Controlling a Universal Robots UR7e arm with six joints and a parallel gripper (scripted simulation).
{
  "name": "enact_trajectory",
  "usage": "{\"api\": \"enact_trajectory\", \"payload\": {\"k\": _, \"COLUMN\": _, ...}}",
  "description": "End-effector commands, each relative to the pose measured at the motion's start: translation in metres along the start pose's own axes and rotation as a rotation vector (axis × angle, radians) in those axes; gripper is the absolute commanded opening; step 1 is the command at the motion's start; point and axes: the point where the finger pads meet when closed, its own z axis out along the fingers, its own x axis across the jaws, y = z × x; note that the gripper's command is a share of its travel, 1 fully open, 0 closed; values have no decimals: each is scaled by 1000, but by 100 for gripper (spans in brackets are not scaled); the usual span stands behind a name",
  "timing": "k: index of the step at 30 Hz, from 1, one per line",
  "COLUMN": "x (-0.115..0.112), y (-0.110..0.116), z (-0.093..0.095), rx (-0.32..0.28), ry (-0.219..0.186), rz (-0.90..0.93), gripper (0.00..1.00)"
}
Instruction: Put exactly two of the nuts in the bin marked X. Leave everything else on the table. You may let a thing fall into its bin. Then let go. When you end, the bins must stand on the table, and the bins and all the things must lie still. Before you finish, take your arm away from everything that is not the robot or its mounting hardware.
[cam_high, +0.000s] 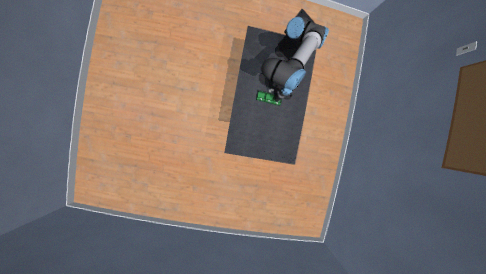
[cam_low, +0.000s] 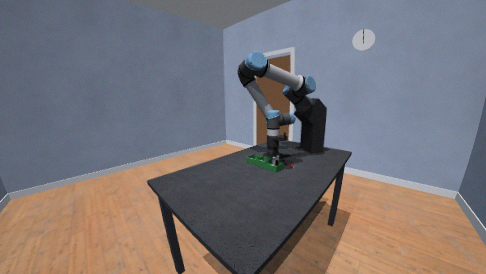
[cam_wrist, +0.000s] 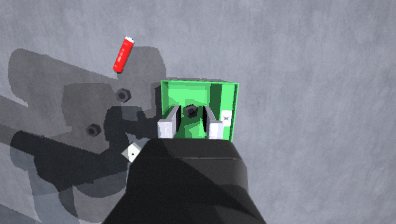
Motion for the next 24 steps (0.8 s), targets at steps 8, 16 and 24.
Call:
{"api": "enact_trajectory", "payload": {"k": 8, "x": 1, "y": -1, "z": -13, "rx": 1, "ry": 3, "rz": -1, "gripper": 64}}
{"api": "enact_trajectory", "payload": {"k": 16, "x": 1, "y": -1, "z": -24, "rx": 1, "ry": 3, "rz": -1, "gripper": 64}}
{"api": "enact_trajectory", "payload": {"k": 24, "x": 1, "y": -1, "z": -36, "rx": 1, "ry": 3, "rz": -1, "gripper": 64}}
